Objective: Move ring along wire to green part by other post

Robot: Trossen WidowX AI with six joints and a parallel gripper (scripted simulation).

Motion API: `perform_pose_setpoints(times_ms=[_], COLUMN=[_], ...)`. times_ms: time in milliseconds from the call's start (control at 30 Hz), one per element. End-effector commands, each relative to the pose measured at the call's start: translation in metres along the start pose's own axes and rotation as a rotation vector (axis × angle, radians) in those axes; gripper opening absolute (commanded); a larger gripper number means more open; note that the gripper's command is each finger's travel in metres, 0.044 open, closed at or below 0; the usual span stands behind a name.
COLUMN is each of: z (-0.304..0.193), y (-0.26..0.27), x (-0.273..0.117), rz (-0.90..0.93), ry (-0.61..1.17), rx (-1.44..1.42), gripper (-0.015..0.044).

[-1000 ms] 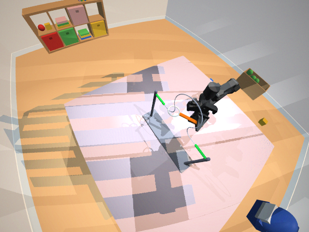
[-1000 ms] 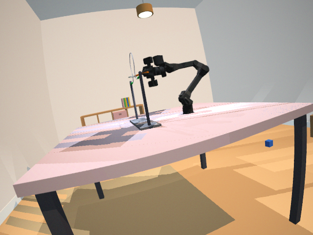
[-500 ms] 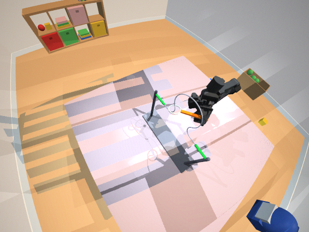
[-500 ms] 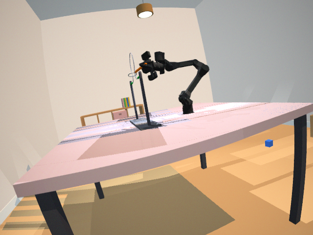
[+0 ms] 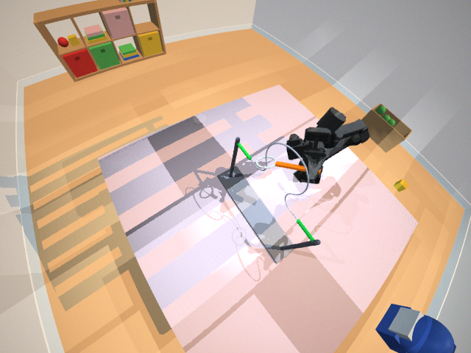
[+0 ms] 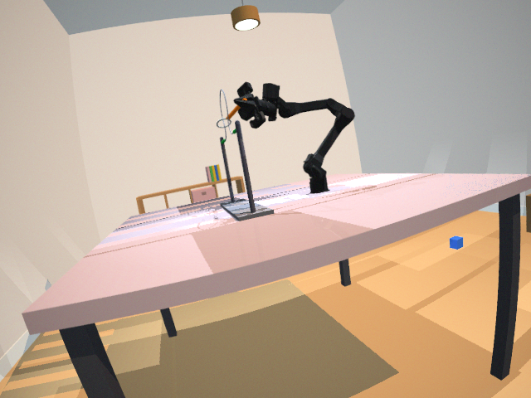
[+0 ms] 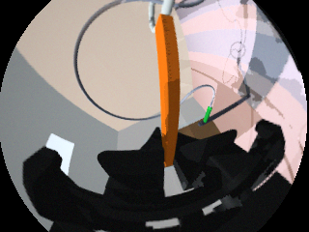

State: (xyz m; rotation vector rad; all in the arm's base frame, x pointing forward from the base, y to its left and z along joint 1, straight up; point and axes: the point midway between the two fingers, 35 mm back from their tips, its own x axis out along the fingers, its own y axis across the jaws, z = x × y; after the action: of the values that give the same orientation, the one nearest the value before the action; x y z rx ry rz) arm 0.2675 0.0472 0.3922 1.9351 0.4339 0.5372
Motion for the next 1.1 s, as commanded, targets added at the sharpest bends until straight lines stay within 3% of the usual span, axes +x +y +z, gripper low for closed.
perform_pose_setpoints(times_ms=[0,1067], z=[-0.0009,0.0010], y=[0.0065,0.0006], x=[-0.0008,-0.0014], rz=[0.003,-0.202], ry=[0.005,-0.024], rx=[0.004,-0.266], gripper=[-0.0150,-0.0150])
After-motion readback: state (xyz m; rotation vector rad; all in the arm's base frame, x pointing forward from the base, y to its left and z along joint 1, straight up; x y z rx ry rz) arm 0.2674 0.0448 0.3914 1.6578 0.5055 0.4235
